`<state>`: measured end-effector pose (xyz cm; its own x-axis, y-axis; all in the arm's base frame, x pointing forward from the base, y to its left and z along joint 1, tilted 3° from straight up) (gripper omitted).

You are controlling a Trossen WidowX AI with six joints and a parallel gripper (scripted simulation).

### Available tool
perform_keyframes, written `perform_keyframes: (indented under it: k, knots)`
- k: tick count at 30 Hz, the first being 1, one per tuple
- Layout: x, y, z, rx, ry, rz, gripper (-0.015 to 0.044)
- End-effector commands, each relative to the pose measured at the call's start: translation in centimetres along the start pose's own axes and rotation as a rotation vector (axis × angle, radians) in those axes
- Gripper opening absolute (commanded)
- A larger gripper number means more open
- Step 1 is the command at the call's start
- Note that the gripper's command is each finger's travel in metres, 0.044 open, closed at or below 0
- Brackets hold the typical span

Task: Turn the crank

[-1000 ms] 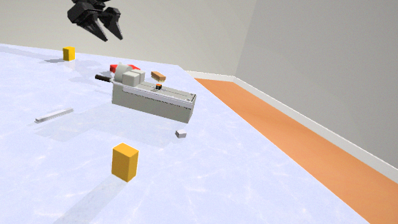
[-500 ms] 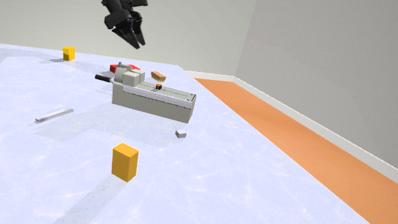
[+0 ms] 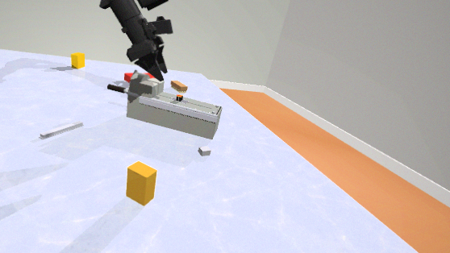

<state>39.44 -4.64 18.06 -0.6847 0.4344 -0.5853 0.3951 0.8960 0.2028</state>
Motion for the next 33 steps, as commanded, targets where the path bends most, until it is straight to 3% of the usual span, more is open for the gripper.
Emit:
perform_keyframes:
  k: [1, 16, 25, 33]
  knots:
    - [0.1, 0.0, 0.2, -0.01, -0.011, -0.006, 0.044]
    - [0.0, 0.0, 0.1, -0.01, -0.011, -0.006, 0.044]
    - [-3.1, 0.8, -4.2, -0.005, -0.012, 0.0, 0.044]
    - [0.7, 3.0, -6.5, 0.057, -0.043, 0.068, 0.044]
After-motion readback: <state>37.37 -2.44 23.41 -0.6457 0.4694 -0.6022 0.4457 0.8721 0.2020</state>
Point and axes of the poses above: the point midway between the two fingers, 35 mm back from their tips, its own z axis out along the fingers, its own y axis across the jaws, x = y × z, the point moved 10 cm from there along -z, back along the fingers, and after that the axes turned 14 degrees about z, right-handed, at the moved point
